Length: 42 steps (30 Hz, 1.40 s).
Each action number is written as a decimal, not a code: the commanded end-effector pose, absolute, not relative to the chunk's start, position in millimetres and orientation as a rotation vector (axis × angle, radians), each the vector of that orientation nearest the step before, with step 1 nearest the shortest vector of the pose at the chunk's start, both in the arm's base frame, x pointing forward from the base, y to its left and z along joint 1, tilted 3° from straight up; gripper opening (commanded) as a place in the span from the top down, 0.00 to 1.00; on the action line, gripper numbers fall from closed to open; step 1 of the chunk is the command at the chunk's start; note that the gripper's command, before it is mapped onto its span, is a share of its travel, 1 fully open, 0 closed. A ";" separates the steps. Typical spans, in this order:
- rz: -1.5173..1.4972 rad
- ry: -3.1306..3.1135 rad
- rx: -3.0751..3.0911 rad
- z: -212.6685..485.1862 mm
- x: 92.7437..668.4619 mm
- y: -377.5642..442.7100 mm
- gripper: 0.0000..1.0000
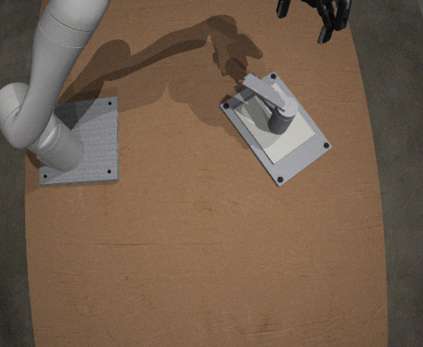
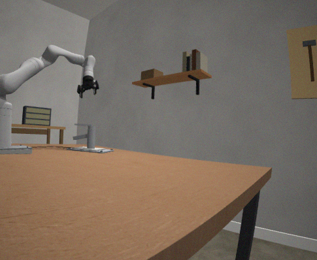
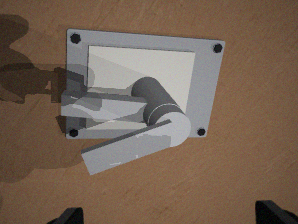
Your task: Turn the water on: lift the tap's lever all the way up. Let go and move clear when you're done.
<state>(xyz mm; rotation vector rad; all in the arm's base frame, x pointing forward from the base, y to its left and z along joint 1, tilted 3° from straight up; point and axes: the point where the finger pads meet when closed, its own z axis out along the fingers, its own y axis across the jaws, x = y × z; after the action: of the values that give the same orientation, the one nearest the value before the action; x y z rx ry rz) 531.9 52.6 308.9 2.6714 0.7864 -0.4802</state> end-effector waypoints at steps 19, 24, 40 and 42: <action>-0.476 0.783 2.673 309.7 532.0 52.5 0.00; -0.453 0.744 2.696 307.3 531.9 53.5 0.00; -0.280 0.162 2.918 268.2 512.4 47.0 0.00; -0.251 0.042 2.947 261.6 508.0 45.7 0.00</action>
<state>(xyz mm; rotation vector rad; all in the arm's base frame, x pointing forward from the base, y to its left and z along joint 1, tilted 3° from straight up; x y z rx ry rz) 516.8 46.1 264.6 2.9025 0.1994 -0.3267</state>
